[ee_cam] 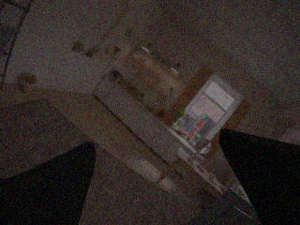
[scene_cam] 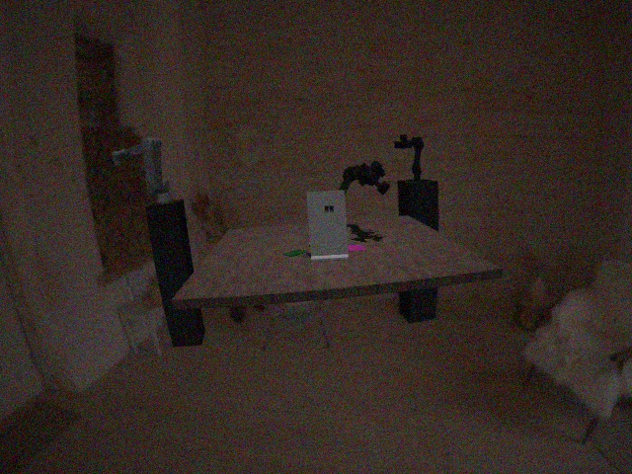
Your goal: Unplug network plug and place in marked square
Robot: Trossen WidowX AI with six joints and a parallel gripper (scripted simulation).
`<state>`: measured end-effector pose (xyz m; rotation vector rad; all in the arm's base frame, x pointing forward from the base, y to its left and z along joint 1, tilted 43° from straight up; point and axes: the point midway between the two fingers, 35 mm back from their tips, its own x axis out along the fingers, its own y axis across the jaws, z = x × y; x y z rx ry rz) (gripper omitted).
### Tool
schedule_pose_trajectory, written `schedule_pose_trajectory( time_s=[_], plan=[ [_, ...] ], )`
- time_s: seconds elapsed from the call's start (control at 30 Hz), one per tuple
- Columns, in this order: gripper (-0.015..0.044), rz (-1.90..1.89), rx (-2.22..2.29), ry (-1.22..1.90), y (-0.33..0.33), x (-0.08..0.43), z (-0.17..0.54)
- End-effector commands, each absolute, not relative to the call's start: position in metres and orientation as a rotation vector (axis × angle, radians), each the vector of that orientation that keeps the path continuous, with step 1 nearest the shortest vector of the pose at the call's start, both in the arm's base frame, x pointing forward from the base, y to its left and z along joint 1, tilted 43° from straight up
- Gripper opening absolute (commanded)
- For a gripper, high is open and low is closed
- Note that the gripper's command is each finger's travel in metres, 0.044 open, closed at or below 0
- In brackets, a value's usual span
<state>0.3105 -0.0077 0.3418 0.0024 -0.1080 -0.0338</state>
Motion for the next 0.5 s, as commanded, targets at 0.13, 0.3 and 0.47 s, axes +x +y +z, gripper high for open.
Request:
schedule_pose_trajectory(
  time_s=[0.13,0.3,0.47],
  plan=[
    [0.0269,-0.071,-0.081,-0.072,-0.019,0.320,0.316],
    [0.0156,-0.120,-0.199,-0.016,-0.035,0.328,0.279],
    [0.0156,-0.161,-0.314,0.046,-0.051,0.330,0.242]
  ],
)
